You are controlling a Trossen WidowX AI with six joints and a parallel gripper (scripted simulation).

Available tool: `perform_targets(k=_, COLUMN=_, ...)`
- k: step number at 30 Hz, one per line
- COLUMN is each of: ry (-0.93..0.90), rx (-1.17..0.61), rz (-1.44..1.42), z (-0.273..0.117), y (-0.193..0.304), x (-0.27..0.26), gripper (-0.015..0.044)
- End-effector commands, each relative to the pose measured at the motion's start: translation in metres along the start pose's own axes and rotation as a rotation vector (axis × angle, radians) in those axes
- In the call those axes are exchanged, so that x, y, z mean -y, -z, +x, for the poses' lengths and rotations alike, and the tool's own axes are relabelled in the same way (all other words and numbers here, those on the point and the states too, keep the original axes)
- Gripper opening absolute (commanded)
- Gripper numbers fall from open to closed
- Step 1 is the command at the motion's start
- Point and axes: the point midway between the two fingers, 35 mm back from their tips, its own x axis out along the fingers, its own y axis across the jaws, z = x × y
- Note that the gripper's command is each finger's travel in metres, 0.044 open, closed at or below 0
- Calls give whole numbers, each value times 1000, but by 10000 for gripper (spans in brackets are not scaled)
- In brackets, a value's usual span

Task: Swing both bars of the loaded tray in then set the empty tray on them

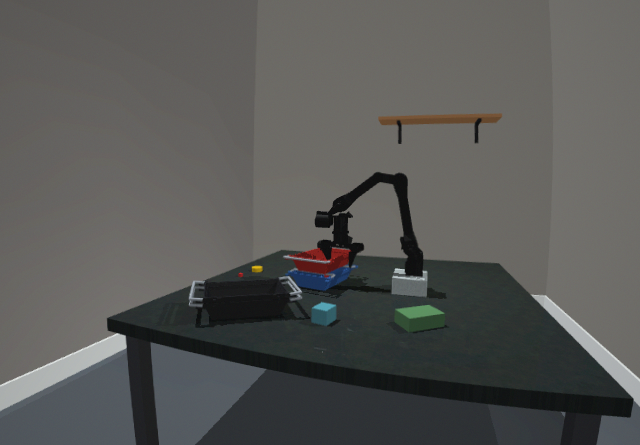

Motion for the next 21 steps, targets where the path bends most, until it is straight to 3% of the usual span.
perform_targets(k=1, ry=0, rx=0, rz=0, z=-5, y=0, x=-1, gripper=440)
perform_targets(k=21, ry=4, rx=-4, rz=2, z=-110, y=-1, x=-1, gripper=440)
